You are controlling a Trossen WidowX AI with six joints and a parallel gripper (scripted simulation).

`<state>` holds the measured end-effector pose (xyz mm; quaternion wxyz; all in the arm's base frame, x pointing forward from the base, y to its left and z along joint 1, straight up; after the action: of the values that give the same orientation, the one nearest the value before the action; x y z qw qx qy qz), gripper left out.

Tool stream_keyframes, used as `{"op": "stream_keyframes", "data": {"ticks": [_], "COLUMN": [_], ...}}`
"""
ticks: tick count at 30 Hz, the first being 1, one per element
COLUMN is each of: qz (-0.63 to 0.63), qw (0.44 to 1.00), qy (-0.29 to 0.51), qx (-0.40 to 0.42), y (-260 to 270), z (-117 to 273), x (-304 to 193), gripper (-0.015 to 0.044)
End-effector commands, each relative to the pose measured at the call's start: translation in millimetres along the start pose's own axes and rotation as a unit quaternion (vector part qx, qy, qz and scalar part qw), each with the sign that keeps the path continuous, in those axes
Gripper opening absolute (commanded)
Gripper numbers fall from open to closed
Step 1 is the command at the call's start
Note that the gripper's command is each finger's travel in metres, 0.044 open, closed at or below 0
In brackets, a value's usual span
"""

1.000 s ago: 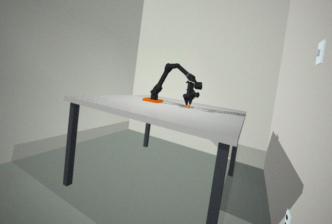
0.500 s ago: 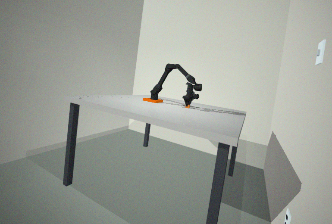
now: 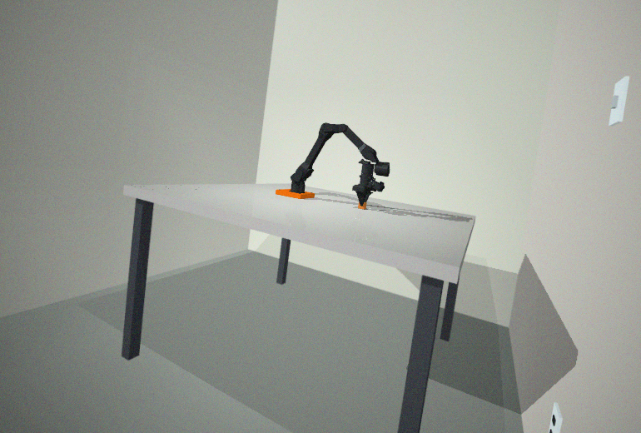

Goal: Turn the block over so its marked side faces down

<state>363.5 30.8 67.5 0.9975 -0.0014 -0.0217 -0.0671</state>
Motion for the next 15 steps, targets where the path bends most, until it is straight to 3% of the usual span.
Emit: {"op": "stream_keyframes", "data": {"ticks": [1, 4, 9, 15], "qz": [0.001, 0.001, 0.001, 0.001], "qw": [1.000, 1.000, 1.000, 1.000], "qy": [0.002, 0.002, 0.002, -0.003], "qx": [0.002, 0.002, 0.002, 0.002], "y": [0.3, 0.3, 0.2, 0.2], "z": [-1.2, 0.1, 27.7, 28.4], "x": [-0.7, -0.7, -0.5, -0.6], "gripper": [0.0038, 0.0000, 0.0000, 0.0000]}}
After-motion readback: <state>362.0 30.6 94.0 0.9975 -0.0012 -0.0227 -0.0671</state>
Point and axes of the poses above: the point midway between the two fingers, 35 mm back from their tips, its own z axis back along the fingers, its own y axis across the jaws, x = y × z, the point moved 3 cm from there along z, back along the fingers, and after that the axes turned 8 degrees about -z, right-handed, at the moved point
